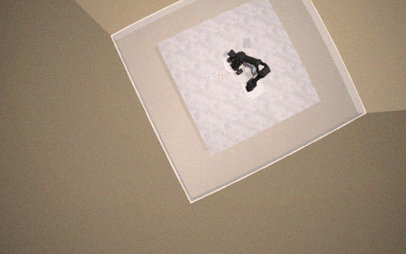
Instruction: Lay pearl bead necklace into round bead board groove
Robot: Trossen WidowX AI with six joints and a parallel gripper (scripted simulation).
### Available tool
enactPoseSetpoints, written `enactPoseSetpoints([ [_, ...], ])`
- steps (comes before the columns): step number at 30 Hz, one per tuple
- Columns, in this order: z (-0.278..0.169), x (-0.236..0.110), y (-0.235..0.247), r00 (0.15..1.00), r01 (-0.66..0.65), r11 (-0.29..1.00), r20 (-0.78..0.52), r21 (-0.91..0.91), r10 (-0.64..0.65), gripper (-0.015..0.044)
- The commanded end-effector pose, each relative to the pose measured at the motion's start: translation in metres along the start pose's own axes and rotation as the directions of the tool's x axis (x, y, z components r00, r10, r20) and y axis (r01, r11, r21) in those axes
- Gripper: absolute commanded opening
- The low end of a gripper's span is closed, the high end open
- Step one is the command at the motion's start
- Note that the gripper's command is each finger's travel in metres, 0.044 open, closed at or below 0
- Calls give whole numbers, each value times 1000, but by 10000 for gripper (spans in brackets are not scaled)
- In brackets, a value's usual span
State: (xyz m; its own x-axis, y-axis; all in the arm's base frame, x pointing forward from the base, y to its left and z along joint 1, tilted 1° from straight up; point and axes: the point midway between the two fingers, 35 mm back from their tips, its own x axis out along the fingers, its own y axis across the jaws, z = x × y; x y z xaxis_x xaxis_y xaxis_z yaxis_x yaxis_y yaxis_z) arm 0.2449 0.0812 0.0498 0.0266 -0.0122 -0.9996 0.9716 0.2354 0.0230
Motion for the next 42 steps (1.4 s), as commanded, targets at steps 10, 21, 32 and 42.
enactPoseSetpoints([
  [10, 0, 2, 0, 1000, -3, 1000, 1, 0, 3, 105],
  [21, 0, -2, 0, 1000, 1, 1000, 1, 1, -1, 394],
  [32, 0, -9, 0, 1000, 7, 1000, 1, 3, -7, 440],
  [42, 0, -9, 0, 1000, 7, 1000, 1, 3, -7, 440],
])
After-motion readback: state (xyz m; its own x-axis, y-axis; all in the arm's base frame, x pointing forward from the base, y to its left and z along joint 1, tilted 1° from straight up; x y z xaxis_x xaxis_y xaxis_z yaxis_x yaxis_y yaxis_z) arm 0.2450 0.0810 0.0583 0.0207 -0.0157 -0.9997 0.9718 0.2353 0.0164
